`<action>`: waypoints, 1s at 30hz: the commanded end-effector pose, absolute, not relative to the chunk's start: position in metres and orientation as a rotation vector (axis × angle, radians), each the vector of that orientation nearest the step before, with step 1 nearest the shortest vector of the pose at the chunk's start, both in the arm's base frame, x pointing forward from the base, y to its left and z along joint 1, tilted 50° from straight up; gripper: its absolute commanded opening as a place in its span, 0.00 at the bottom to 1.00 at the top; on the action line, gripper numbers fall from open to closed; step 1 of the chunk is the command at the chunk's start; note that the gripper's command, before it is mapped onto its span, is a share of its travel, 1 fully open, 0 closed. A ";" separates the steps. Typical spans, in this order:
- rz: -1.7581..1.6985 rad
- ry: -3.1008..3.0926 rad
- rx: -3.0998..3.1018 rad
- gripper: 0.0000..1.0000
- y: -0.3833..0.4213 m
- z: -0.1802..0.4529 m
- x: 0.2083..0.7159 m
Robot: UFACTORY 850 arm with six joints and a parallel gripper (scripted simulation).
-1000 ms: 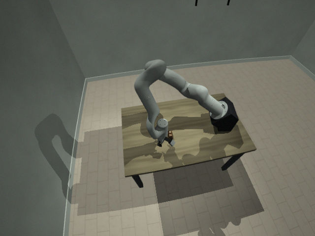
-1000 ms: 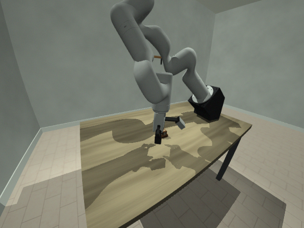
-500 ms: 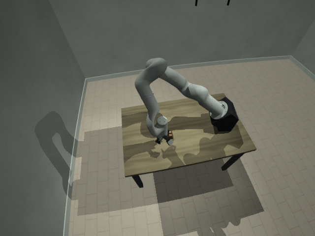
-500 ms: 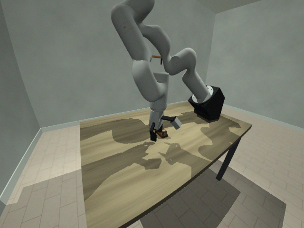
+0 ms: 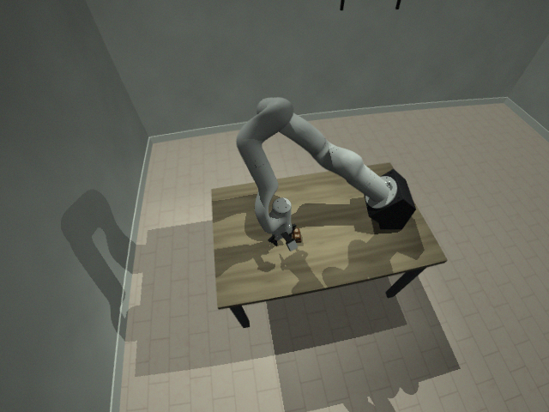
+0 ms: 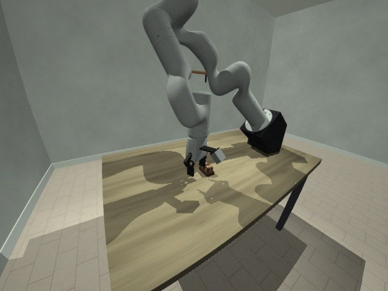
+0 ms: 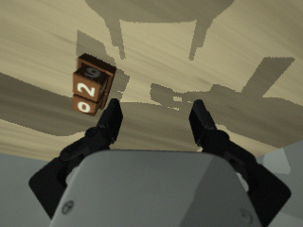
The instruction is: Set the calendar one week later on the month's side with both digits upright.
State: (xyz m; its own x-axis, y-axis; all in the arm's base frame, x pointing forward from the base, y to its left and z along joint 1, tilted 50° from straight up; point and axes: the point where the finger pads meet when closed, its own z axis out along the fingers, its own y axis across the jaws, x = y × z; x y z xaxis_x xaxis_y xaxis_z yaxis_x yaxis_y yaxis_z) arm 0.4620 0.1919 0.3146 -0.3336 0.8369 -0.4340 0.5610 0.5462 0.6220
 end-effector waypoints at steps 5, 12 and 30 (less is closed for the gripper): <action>0.548 1.964 1.264 1.00 0.166 0.318 0.464; 0.582 1.926 1.336 1.00 0.165 0.318 0.464; 0.720 1.746 1.625 1.00 0.136 0.322 0.465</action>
